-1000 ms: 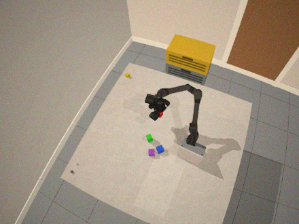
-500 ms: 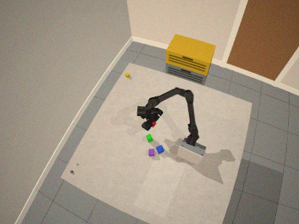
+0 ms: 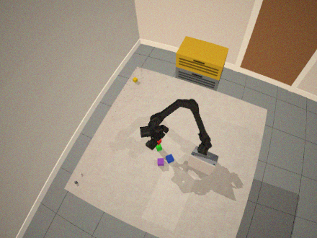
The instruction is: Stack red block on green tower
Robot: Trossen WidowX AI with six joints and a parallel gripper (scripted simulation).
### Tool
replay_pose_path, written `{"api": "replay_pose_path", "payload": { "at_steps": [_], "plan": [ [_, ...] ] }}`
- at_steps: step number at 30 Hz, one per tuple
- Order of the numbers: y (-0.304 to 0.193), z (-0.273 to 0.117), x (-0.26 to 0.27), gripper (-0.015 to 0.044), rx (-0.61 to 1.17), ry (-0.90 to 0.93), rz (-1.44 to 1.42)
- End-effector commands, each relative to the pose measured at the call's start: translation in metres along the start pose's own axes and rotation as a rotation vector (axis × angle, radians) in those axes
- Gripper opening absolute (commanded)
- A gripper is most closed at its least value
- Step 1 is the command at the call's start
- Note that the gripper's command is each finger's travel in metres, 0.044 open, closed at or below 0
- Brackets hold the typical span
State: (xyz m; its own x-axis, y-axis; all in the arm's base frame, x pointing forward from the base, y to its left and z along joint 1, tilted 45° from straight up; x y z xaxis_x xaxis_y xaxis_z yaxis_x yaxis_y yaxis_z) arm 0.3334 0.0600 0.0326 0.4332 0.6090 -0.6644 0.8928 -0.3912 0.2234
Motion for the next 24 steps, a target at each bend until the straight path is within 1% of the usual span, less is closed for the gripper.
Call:
{"api": "replay_pose_path", "payload": {
  "at_steps": [1,8,14,24],
  "plan": [
    [-0.001,0.004,0.004,0.0,0.001,0.003,0.017],
    [0.0,0.018,0.004,0.0,0.001,0.003,0.017],
    [-0.001,0.043,0.003,0.0,0.0,0.001,0.018],
    [-0.001,0.044,0.003,0.0,0.0,0.001,0.018]
  ]
}}
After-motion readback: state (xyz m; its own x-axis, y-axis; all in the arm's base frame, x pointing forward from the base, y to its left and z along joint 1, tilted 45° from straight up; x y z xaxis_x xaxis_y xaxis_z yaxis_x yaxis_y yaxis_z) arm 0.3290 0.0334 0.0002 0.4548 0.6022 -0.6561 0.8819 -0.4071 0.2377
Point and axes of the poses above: the point midway between the two fingers, 35 mm back from their tips, its own z axis out along the fingers, its own x axis across the jaws, y = z × x, the point moved 8 cm from there along -z, back along the fingers, and after that the axes turned 8 degrees about z, right-handed, at the moved point
